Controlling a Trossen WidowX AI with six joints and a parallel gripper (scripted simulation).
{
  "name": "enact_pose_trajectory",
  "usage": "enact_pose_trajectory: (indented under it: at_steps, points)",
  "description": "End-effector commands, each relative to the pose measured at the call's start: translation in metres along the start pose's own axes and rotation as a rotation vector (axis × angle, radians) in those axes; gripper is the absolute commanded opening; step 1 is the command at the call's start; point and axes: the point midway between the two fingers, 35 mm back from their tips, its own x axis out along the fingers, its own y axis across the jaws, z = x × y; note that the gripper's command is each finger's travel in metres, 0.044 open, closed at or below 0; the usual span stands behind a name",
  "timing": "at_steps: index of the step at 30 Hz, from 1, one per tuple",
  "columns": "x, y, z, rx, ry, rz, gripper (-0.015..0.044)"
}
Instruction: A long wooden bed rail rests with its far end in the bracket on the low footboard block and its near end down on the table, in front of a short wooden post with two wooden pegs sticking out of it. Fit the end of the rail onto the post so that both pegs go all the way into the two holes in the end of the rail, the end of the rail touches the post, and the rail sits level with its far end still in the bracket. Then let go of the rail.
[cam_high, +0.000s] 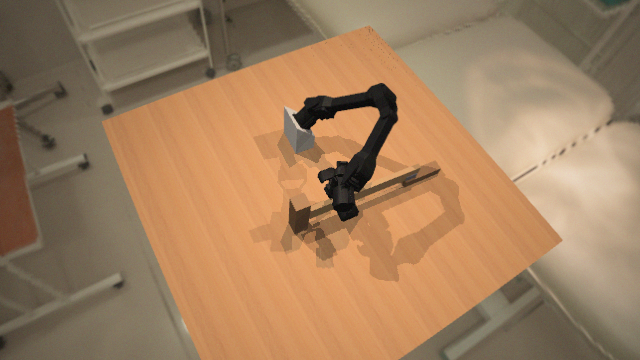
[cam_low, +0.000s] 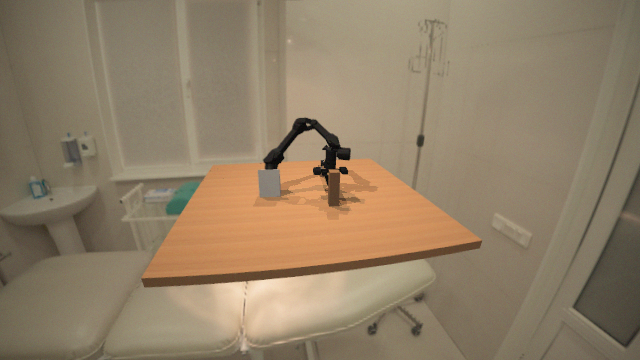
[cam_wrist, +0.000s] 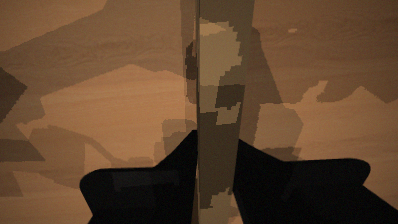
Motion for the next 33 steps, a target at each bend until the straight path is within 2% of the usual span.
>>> enact_pose_trajectory:
  at_steps: [1,33]
  points:
    - [-0.0005,-0.0005,-0.0012,0.002,0.001,-0.004,0.0]
    - [-0.0013,0.0002,0.0031,0.002,0.0,-0.004,0.0]
